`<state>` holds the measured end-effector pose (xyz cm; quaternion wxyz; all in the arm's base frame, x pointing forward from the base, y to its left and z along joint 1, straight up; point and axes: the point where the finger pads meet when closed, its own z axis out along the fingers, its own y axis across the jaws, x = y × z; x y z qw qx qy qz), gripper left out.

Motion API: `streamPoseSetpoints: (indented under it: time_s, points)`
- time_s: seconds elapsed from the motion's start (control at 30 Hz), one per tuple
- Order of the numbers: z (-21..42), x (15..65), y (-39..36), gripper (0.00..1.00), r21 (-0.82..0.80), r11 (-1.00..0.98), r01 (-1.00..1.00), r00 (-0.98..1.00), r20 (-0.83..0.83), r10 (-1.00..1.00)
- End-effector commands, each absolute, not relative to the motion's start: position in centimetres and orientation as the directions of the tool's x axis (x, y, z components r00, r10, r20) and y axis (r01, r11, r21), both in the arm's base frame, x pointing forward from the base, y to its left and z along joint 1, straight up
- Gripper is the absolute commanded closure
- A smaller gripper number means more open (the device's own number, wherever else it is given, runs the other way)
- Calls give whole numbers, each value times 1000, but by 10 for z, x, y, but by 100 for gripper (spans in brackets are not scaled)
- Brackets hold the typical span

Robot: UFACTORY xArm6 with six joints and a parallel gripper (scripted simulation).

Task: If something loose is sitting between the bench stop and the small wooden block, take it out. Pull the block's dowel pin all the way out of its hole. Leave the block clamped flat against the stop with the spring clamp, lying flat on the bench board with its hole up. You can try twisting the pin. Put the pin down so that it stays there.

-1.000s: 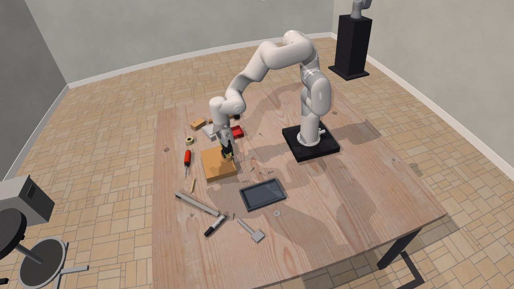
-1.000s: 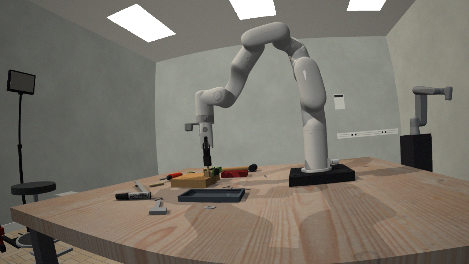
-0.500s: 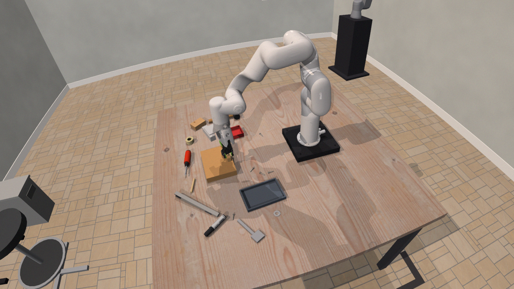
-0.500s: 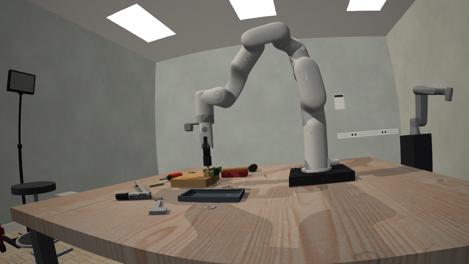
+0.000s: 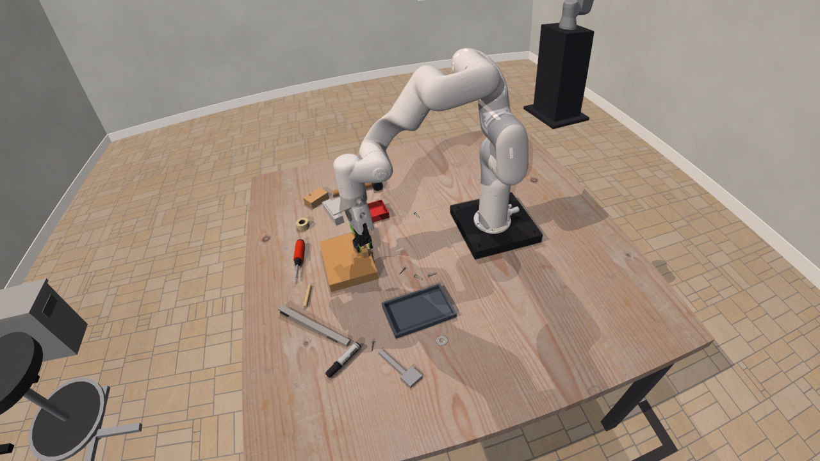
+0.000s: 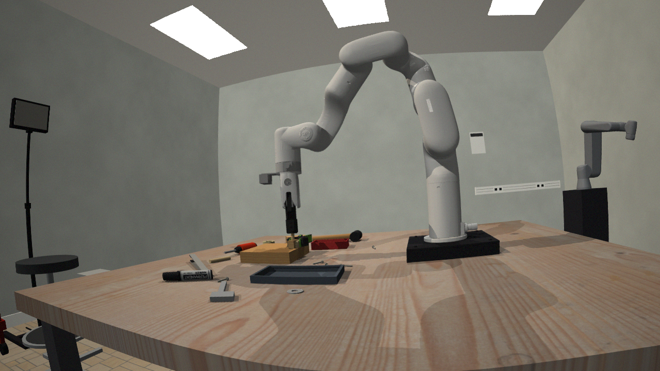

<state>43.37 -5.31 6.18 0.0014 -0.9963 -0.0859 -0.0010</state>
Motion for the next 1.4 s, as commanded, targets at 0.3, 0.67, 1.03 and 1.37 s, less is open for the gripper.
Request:
streamPoseSetpoints:
  time_s: [0.3,0.67,1.03,1.37]
  points:
    - [63,435,-53,100,-2,-988,155,988,6,155]
    - [63,435,-53,100,-2,-990,144,990,6,144]
    - [63,435,-53,100,-2,-991,137,991,6,137]
    - [63,435,-53,100,-2,-991,132,991,6,132]
